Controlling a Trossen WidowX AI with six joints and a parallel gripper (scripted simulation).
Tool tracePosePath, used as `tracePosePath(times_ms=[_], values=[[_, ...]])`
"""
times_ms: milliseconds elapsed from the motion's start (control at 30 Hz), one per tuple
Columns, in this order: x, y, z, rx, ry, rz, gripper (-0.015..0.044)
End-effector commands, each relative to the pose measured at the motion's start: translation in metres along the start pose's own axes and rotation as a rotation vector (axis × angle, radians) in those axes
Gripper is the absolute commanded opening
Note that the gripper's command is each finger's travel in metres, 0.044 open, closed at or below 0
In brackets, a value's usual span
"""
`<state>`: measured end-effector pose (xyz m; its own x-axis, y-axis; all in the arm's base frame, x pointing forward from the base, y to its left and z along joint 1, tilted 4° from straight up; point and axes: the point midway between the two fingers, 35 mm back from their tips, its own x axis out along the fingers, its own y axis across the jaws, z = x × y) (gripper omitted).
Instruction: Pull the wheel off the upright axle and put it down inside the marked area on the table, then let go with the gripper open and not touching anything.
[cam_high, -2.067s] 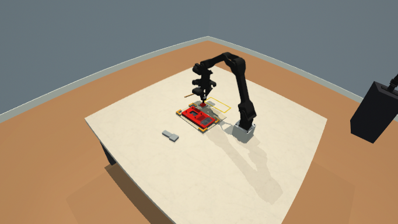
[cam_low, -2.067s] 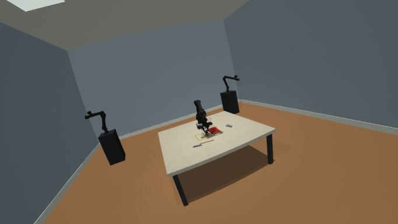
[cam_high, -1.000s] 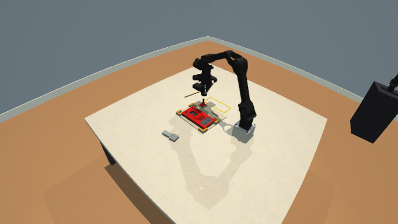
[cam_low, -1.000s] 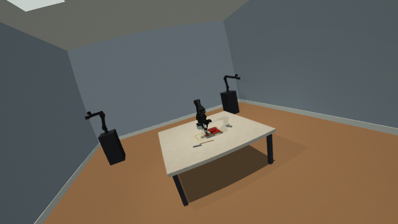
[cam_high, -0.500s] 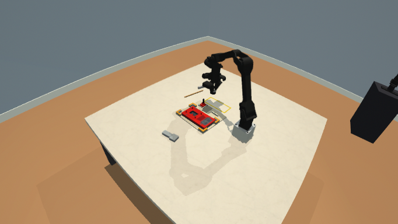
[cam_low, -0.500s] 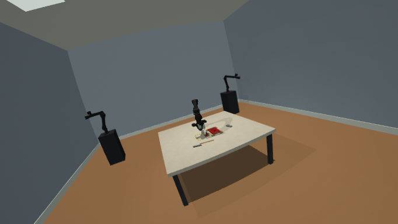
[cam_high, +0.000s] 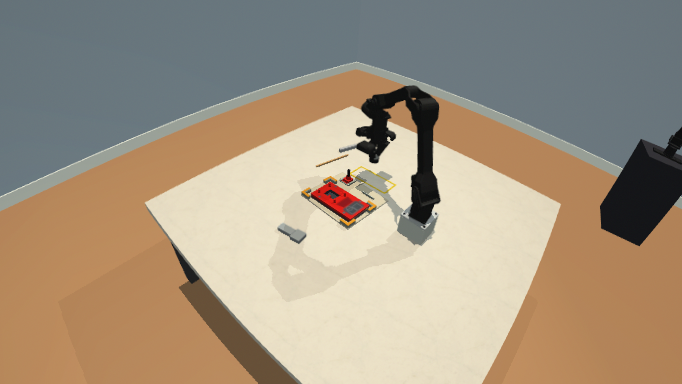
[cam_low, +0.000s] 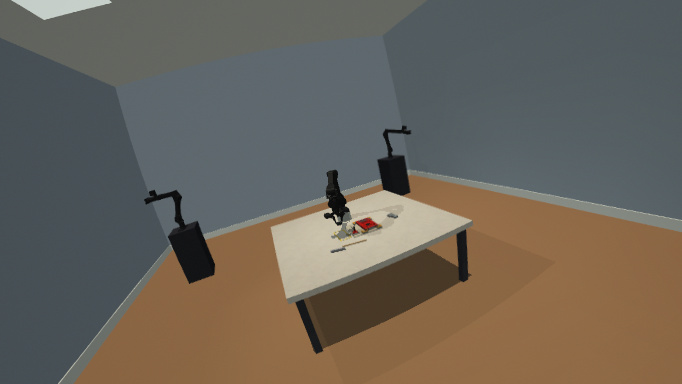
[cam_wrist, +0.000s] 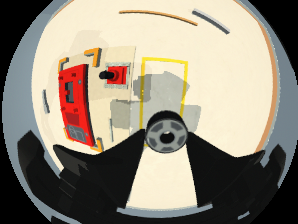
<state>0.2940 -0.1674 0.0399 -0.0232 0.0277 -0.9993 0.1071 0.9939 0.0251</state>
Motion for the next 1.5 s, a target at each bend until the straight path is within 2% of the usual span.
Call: tracePosePath(times_ms=[0,167,467,600,967,1167,1300,1467], values=[[0.010,0.000,-0.003,-0.003,0.011,0.001,0.0000],[0.028,-0.001,-0.001,-0.003,0.011,0.001,0.0000],[0.091,0.000,-0.004,-0.003,0.012,0.002,0.0000],[0.095,0.000,-0.004,-0.003,0.012,0.002,0.0000],[0.088,0.001,-0.004,-0.001,0.016,0.007,0.0289],[0.037,0.000,-0.003,-0.003,0.012,0.002,0.0300],[0.030,0.001,-0.003,-0.003,0.012,0.001,0.0300],[0.011,0.013,-0.031,-0.002,0.006,0.001,0.0431]])
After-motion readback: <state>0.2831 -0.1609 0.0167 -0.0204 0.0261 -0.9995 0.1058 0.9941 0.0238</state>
